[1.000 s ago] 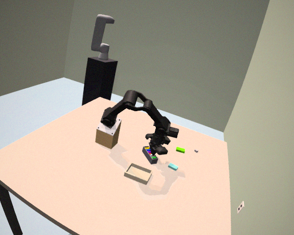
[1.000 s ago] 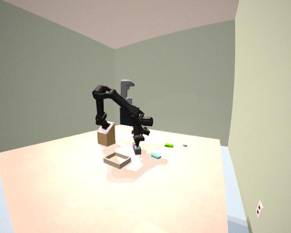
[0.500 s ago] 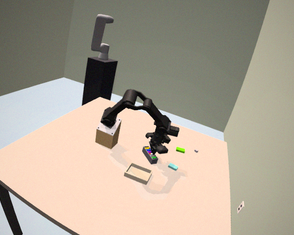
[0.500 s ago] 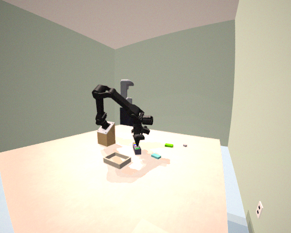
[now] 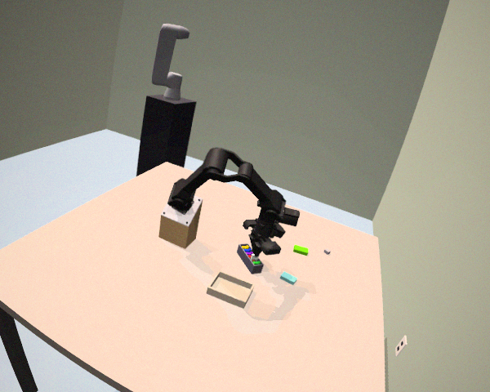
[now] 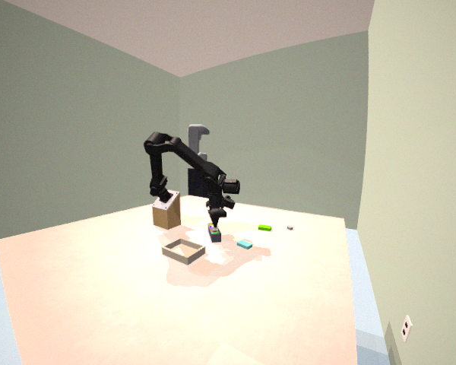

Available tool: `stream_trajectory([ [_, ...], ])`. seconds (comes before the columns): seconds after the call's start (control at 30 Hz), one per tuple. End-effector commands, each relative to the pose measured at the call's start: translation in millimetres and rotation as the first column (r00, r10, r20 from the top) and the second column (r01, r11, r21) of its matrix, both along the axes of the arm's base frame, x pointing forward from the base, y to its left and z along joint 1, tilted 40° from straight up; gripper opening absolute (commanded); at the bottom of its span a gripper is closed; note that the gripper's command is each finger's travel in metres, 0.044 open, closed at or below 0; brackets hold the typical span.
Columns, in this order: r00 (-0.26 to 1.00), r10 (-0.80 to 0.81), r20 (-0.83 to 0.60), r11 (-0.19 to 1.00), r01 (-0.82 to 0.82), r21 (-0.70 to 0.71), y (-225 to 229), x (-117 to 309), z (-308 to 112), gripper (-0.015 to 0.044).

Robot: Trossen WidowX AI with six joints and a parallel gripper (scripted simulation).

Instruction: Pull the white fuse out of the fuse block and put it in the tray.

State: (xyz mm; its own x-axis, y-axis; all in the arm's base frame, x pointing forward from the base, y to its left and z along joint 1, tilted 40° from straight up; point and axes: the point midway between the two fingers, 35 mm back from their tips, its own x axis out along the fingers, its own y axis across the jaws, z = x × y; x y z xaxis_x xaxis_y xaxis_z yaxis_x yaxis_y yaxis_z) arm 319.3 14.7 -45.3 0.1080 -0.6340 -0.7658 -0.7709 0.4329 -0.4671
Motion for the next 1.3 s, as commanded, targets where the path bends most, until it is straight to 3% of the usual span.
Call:
stream_trajectory([
  [0.0, 1.0, -0.003, 0.002, 1.0, 0.003, 0.004, 2.2, 0.2, 2.1, 0.0],
  [1.27, 1.0, -0.002, 0.001, 1.0, 0.002, 0.003, 20.1, -3.3, 24.1, 0.0],
])
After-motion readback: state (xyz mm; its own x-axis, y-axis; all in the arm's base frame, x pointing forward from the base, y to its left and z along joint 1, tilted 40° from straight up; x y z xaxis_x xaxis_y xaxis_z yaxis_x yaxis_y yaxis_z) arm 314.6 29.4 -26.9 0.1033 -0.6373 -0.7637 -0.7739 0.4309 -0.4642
